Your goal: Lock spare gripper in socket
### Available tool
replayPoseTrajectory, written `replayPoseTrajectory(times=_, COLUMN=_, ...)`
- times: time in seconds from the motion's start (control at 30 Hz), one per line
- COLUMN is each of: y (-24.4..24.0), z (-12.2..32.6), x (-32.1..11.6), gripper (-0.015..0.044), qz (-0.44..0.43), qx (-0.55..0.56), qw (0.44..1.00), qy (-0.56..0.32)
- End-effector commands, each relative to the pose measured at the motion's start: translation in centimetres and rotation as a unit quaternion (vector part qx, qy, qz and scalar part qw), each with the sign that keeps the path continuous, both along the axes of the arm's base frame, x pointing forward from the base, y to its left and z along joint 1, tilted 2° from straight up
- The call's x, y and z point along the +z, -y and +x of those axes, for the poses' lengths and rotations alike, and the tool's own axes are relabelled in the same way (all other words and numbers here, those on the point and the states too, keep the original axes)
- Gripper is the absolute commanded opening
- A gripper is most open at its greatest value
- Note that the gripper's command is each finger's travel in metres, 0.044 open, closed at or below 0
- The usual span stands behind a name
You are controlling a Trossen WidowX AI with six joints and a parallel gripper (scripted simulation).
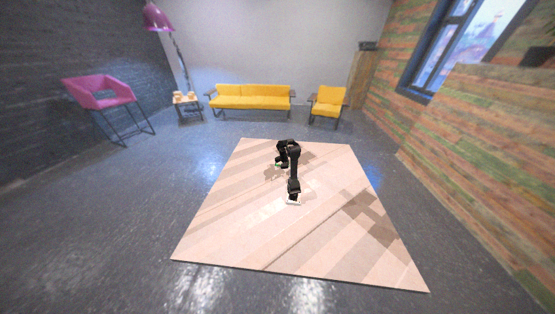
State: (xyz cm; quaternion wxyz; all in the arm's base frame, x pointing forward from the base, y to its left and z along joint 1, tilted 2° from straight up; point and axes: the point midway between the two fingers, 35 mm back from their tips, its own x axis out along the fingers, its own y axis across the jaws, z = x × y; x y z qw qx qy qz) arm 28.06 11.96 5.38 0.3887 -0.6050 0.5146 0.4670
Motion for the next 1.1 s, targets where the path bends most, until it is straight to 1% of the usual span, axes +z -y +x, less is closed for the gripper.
replayPoseTrajectory(times=0.0, y=0.3, z=0.0, x=0.0, gripper=0.0, qz=-0.001, qx=0.002, qw=1.0, qy=0.001)
replayPoseTrajectory(times=1.03, y=2.1, z=0.4, x=0.1, gripper=0.0, qz=-0.002, qx=0.002, qw=1.0, qy=-0.003)
replayPoseTrajectory(times=1.07, y=2.0, z=0.4, x=0.0, gripper=0.0026, qz=-0.001, qx=-0.001, qw=1.0, qy=-0.004)
